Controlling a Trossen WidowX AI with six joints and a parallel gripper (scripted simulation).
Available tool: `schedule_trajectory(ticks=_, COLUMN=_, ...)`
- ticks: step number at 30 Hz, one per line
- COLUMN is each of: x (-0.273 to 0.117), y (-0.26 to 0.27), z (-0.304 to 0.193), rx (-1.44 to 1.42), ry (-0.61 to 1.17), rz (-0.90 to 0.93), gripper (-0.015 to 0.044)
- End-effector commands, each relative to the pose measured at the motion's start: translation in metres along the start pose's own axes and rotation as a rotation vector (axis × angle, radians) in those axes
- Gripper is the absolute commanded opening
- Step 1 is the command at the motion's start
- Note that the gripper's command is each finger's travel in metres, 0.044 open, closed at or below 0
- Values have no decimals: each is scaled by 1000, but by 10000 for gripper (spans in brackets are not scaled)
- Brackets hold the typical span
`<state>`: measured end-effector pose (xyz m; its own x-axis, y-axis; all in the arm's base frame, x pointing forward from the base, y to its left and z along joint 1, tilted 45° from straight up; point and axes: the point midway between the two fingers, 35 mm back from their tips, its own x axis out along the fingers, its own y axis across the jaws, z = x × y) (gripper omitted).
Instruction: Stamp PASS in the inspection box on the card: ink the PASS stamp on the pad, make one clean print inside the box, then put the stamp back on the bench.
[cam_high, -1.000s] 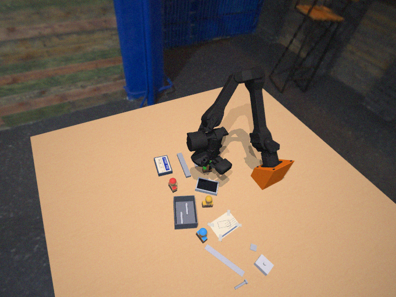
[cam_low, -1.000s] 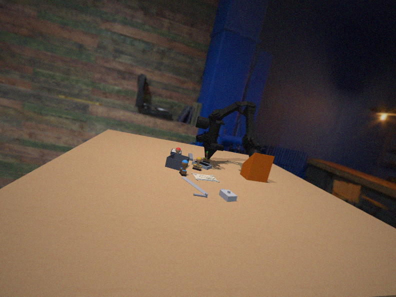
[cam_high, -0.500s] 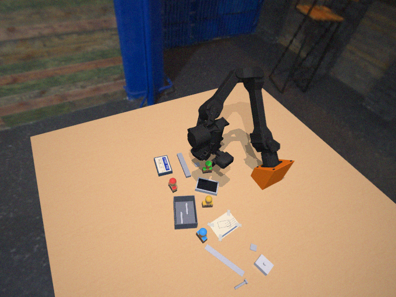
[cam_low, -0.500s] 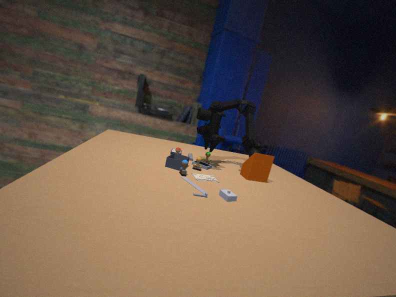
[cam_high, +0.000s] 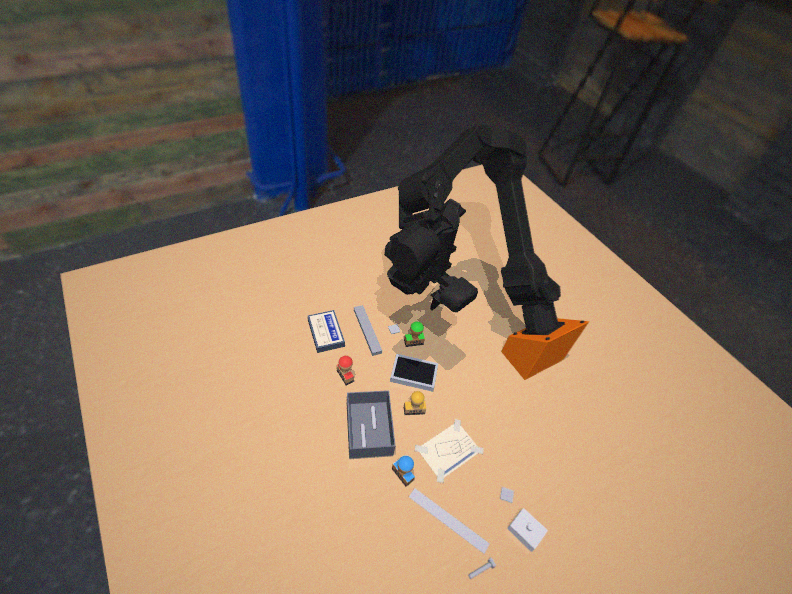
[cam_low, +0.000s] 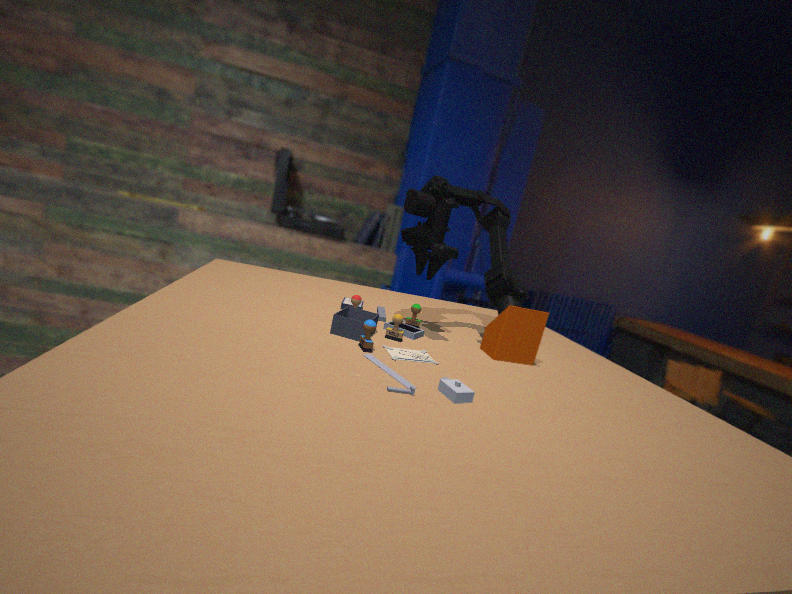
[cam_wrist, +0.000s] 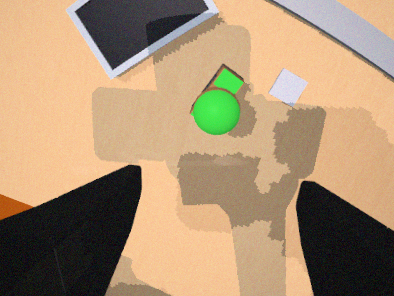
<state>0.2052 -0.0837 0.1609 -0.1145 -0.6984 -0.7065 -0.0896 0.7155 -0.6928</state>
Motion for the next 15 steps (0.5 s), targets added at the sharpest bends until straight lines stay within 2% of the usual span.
schedule_trajectory(ticks=1, x=-3, y=0, z=-1, rx=7, ry=1, rz=4, gripper=262)
schedule_trajectory(ticks=15, x=-2, y=0, z=0, rx=1, ry=-1, rz=-1, gripper=262)
